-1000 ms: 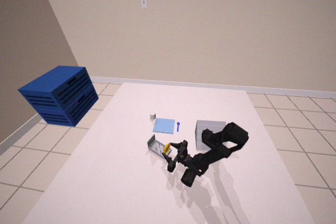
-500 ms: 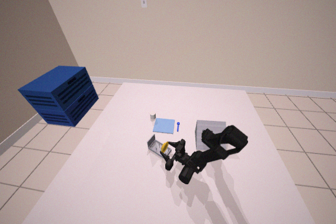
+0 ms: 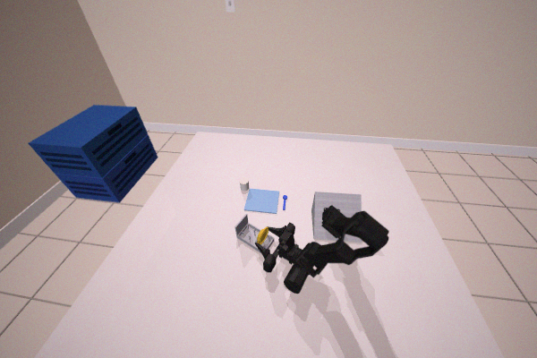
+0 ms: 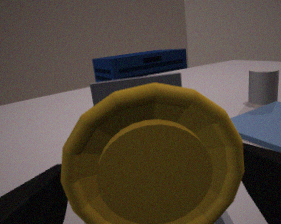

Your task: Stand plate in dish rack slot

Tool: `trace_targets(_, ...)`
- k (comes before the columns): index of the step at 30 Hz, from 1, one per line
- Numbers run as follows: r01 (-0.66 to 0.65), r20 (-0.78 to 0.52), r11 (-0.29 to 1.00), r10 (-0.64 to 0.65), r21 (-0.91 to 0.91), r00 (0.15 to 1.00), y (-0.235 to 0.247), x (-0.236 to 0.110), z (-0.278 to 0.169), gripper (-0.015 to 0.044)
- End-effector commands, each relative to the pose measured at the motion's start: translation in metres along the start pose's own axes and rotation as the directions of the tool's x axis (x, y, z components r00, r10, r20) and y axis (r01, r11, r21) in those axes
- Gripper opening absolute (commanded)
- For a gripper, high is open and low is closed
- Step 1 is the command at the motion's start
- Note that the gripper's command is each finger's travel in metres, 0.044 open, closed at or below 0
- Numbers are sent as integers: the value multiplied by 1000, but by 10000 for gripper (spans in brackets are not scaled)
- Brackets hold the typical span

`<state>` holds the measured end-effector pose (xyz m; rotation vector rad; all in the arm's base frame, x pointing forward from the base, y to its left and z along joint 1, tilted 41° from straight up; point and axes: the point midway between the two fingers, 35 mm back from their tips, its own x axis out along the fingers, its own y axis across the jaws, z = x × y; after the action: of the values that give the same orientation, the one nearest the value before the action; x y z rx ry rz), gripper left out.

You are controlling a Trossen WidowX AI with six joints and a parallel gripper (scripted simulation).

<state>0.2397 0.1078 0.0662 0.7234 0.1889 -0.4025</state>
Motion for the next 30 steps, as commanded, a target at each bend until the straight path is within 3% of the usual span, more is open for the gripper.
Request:
trace_targets(1,1,-1,1000,-1,-4,1000,0,0,1,0)
trace_targets(7,1,-1,1000,-1,-4,1000,0,0,1,0)
trace_targets(22,-1,1,1000,1,2,1000,1,0,2,394)
trace_targets(30,-1,1,1000,1,2,1000,1,0,2,400)
